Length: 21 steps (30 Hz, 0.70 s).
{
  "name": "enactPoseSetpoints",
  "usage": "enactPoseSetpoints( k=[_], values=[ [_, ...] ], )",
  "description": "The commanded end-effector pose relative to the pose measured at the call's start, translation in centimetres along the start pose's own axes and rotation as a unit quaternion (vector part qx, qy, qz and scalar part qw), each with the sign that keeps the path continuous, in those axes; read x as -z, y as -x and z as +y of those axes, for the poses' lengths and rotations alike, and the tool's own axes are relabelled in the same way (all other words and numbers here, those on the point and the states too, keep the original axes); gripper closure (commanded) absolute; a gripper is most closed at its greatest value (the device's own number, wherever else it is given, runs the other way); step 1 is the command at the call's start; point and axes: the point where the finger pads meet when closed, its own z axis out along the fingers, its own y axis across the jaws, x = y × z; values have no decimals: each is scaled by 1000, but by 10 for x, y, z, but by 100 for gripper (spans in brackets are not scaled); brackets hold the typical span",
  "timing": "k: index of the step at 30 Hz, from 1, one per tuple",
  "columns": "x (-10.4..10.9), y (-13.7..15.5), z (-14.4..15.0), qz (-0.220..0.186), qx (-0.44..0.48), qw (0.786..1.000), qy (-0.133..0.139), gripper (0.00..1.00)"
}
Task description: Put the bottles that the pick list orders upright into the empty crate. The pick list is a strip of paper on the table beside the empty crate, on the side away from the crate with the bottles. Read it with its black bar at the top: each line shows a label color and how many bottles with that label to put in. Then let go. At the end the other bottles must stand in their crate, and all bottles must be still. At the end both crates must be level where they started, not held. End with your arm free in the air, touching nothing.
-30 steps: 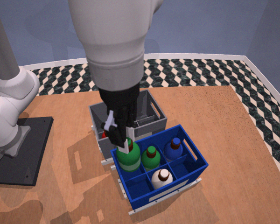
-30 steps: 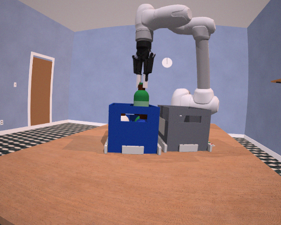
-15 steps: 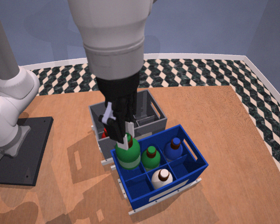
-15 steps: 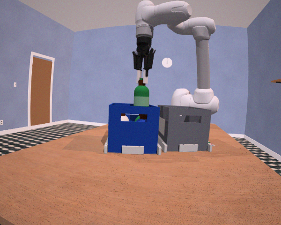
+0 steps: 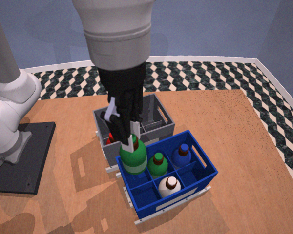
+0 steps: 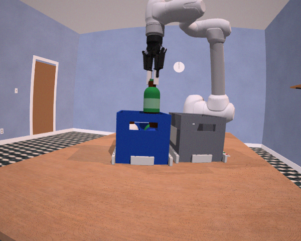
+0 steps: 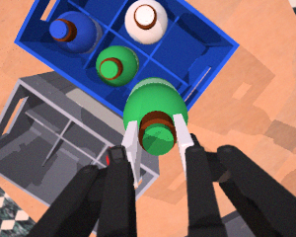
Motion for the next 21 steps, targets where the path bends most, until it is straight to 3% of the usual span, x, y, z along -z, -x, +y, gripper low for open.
enactPoseSetpoints(
  k=[1, 21],
  values=[
    [6, 0, 0, 0, 0, 1000, 0, 100],
    [20, 2, -4, 0, 0, 1000, 0, 100]
  ],
)
